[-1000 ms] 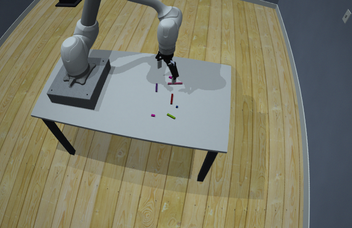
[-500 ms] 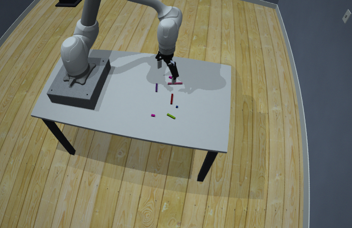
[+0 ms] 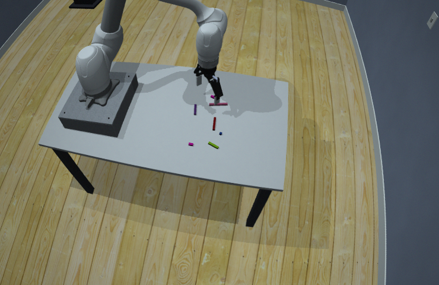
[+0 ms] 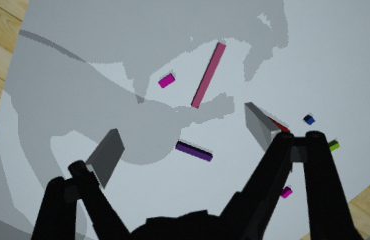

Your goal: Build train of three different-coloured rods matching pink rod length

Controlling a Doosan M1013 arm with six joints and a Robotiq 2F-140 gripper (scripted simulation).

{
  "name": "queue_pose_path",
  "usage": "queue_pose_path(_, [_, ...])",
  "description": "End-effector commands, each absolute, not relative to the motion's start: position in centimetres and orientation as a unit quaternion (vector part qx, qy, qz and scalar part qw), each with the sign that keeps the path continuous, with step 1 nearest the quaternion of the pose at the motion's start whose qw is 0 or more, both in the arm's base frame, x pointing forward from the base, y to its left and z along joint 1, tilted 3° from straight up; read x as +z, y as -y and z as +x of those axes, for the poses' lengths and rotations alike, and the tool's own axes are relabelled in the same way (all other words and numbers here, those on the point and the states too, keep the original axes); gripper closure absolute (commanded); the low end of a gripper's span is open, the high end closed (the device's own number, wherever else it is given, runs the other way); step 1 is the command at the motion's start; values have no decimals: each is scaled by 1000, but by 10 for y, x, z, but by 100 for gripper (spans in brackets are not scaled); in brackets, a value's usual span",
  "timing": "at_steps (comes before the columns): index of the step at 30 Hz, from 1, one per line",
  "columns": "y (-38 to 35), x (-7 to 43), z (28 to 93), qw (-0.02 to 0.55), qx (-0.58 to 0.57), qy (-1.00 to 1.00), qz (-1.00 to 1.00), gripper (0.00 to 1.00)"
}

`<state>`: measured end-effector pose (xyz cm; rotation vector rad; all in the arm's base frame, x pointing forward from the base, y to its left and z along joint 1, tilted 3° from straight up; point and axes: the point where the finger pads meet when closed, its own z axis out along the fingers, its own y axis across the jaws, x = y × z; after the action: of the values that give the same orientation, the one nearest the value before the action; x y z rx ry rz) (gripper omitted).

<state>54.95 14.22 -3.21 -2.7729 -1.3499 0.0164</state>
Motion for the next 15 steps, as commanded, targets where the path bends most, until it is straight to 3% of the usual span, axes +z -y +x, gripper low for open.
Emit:
queue_pose_path(1, [-142,-32,549,29,5,438,-899,0])
queue_pose_path(15, [-143,-32,558,28,8,361,-932,0])
